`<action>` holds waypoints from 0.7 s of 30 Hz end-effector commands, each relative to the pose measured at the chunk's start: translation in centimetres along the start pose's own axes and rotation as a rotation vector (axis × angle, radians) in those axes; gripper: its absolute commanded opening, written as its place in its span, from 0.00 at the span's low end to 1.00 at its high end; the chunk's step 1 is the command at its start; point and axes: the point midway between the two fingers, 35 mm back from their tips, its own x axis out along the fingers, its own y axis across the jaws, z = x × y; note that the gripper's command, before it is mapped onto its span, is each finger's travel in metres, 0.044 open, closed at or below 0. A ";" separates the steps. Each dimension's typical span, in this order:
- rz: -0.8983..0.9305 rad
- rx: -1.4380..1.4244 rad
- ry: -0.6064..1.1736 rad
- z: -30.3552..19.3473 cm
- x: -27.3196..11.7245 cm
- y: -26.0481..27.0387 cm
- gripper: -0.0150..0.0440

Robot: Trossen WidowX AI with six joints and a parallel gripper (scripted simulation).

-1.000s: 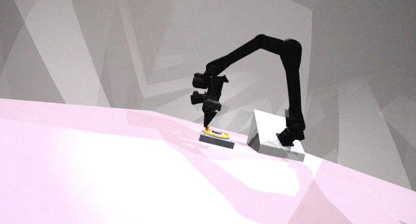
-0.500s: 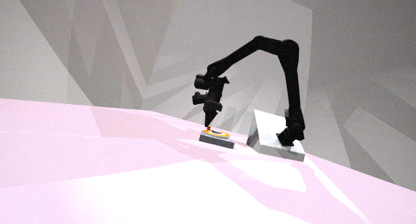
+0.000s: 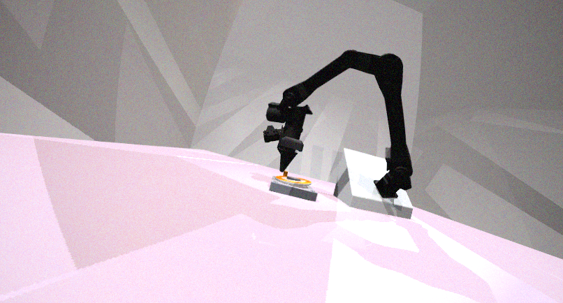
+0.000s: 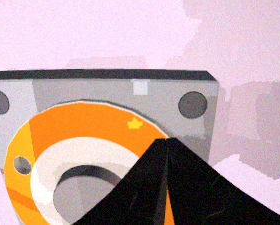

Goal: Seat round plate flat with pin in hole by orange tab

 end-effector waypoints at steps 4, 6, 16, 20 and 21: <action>-0.001 0.009 0.013 -1.0 0.1 -0.5 0.25; -0.001 0.009 0.013 -1.2 0.1 -0.6 0.25; -0.001 0.009 0.013 -1.7 -0.1 -0.9 0.25; -0.001 0.009 0.013 -1.9 -0.1 -1.0 0.25; -0.001 0.009 0.013 -2.0 -0.1 -1.0 0.25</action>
